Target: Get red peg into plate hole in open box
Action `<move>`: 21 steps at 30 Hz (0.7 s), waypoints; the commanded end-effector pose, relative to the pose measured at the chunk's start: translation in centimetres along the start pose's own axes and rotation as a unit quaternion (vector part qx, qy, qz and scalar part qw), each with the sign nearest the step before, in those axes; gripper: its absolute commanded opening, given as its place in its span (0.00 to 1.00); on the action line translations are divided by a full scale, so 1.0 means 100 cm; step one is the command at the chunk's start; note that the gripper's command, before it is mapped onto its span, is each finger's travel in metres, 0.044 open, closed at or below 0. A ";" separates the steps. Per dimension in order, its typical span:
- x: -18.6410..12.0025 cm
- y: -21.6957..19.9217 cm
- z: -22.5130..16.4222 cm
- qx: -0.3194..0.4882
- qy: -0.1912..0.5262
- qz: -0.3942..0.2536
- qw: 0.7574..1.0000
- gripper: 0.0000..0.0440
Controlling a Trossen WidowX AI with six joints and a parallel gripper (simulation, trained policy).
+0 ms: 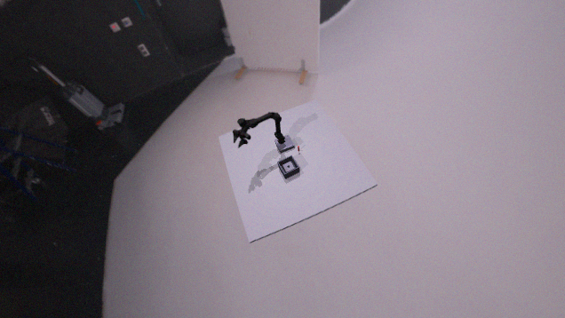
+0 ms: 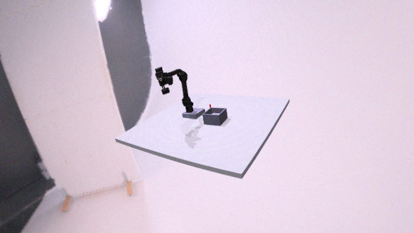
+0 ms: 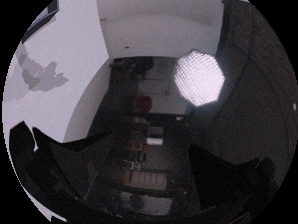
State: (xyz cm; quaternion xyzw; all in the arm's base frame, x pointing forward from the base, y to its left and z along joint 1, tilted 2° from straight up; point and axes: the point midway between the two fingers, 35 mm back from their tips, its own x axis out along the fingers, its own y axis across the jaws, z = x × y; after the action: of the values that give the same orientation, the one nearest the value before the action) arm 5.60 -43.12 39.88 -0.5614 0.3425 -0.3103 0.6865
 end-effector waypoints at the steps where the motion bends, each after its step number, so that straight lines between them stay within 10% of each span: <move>1: 0.002 -0.001 0.004 0.002 -0.003 -0.001 1.000 0.96; 21: 0.038 0.062 0.175 0.260 -0.069 0.158 0.950 1.00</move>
State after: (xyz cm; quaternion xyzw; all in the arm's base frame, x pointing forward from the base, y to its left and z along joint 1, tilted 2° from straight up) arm 20.74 -36.95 36.70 -0.3615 0.2836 -0.2469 0.8532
